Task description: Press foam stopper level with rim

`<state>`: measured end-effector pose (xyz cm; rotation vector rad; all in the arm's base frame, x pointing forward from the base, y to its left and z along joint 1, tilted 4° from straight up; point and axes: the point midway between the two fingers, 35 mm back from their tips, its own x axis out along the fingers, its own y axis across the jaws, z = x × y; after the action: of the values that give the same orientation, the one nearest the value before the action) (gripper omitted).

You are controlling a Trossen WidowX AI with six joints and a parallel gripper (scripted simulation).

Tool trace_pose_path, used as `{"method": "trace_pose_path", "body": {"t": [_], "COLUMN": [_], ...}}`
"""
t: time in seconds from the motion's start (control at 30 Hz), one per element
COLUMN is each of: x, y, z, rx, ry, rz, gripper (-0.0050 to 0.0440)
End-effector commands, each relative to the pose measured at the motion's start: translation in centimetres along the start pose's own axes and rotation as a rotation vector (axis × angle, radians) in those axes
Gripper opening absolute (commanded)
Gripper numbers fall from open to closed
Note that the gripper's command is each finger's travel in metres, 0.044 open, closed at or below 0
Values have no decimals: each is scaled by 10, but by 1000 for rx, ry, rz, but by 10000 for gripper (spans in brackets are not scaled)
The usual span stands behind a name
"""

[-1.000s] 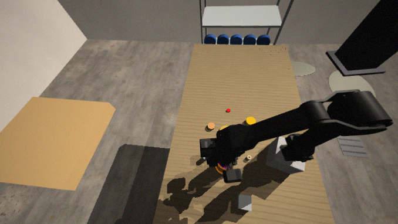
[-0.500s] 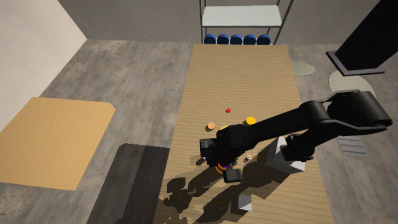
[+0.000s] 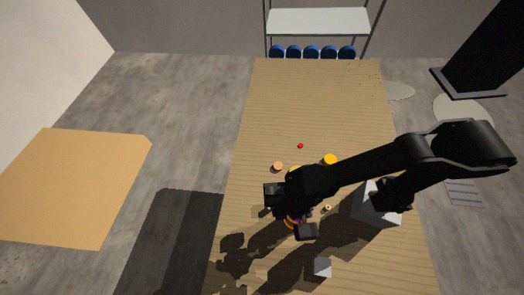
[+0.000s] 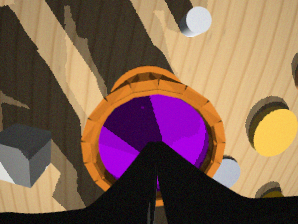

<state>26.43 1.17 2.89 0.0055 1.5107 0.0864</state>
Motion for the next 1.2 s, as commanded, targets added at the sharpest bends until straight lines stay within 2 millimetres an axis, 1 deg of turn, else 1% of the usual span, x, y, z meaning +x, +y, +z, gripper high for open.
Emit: {"method": "trace_pose_path", "body": {"t": [0.0, 1.17], "x": [2, 6], "y": [1, 1], "z": [-2, -4], "rx": [1, 1], "ry": [3, 3], "rz": [4, 4], "gripper": [0, 0]}}
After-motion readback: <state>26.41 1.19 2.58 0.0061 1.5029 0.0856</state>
